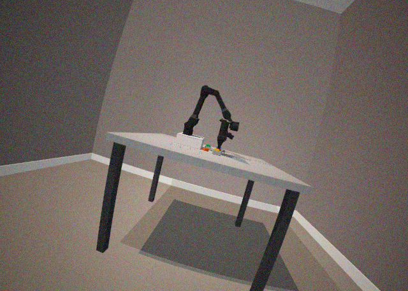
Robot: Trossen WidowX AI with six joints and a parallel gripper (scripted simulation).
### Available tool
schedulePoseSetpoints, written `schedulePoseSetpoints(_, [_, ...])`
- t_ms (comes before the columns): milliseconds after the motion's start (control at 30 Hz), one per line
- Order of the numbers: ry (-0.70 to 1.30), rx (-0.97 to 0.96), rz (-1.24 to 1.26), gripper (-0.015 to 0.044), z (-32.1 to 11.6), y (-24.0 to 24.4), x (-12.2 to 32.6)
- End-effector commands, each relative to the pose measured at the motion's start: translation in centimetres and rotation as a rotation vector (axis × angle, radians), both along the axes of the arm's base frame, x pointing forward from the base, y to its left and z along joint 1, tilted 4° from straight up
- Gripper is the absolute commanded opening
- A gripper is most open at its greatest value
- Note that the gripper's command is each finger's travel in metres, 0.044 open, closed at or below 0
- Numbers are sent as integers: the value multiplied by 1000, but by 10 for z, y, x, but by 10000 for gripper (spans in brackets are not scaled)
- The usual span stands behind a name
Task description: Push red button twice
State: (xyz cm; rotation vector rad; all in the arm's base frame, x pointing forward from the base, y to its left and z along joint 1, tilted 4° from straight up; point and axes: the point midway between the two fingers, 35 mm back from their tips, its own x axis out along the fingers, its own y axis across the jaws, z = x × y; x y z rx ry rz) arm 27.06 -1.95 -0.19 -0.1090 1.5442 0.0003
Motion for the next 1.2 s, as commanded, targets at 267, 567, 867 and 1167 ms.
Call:
schedulePoseSetpoints(267, [9,-6,3,20,-5,-1,-2])
schedulePoseSetpoints(567, [9,-6,3,20,-5,-1,-2])
schedulePoseSetpoints(867, [9,-5,3,20,29,1,-2])
schedulePoseSetpoints(1167, [3,-10,31,178,36,40,5])
